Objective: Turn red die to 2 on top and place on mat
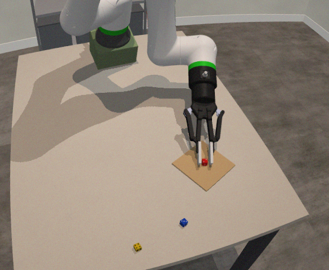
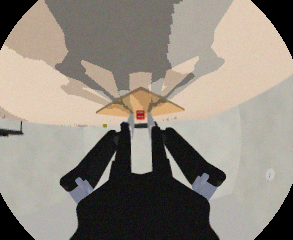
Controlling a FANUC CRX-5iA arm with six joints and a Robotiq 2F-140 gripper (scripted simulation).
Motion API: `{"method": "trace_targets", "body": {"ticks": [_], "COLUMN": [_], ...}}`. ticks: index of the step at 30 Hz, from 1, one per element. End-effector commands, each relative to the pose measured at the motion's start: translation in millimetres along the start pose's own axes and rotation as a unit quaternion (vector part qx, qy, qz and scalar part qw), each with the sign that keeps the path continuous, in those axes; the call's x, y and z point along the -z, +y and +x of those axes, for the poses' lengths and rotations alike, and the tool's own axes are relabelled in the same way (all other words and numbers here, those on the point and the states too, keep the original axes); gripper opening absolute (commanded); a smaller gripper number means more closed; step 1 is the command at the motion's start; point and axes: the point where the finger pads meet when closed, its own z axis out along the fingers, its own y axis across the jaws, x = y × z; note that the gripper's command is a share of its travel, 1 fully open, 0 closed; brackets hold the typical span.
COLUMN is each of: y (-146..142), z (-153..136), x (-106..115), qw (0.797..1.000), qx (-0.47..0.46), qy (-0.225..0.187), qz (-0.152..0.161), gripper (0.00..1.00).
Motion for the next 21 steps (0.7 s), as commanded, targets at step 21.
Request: {"method": "trace_targets", "body": {"ticks": [21], "y": [0.1], "z": [-0.1], "x": [34.2], "qw": [1.000], "qx": [0.000], "qy": [0.000], "qz": [0.000], "gripper": [0.27]}}
